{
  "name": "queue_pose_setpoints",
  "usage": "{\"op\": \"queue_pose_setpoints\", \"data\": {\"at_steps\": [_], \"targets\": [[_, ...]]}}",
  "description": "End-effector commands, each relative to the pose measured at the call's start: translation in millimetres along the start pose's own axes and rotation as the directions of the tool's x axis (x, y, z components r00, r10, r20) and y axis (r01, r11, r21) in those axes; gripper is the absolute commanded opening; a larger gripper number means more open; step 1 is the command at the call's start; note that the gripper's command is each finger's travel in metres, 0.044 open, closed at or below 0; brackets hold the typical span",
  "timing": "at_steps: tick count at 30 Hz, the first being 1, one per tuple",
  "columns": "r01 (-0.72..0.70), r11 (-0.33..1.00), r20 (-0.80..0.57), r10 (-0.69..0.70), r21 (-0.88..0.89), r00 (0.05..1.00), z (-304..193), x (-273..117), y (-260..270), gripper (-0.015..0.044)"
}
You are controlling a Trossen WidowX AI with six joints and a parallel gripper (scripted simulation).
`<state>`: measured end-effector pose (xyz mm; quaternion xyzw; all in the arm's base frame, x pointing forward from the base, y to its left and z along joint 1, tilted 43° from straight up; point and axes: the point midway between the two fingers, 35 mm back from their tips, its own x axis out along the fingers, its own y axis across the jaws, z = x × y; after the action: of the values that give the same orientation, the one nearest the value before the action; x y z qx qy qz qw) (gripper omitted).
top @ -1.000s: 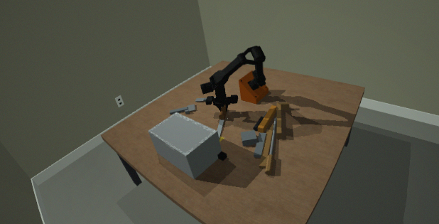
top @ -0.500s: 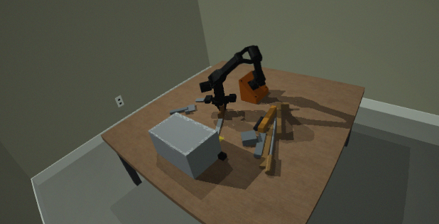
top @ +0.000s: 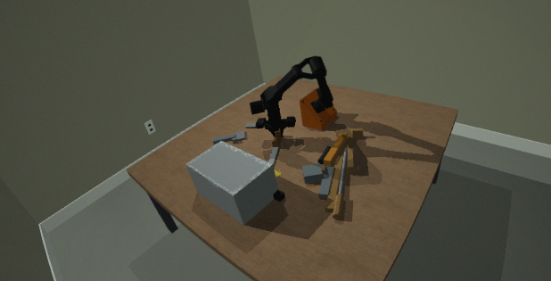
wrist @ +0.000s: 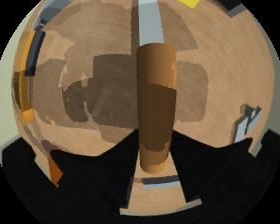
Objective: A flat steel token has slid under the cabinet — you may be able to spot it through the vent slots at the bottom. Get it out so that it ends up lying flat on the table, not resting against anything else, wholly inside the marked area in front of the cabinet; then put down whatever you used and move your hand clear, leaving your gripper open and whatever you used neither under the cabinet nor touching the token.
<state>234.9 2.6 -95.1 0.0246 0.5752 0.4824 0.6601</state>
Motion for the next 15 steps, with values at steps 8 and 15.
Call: {"op": "queue_pose_setpoints", "data": {"at_steps": [8,15], "targets": [[0.003,0.996,0.007,-0.004,0.087,1.000,-0.1,-1.3,-1.7,0.0000],[0.003,0.990,0.007,-0.004,0.144,1.000,-0.4,-1.3,-1.9,0.0000]]}}
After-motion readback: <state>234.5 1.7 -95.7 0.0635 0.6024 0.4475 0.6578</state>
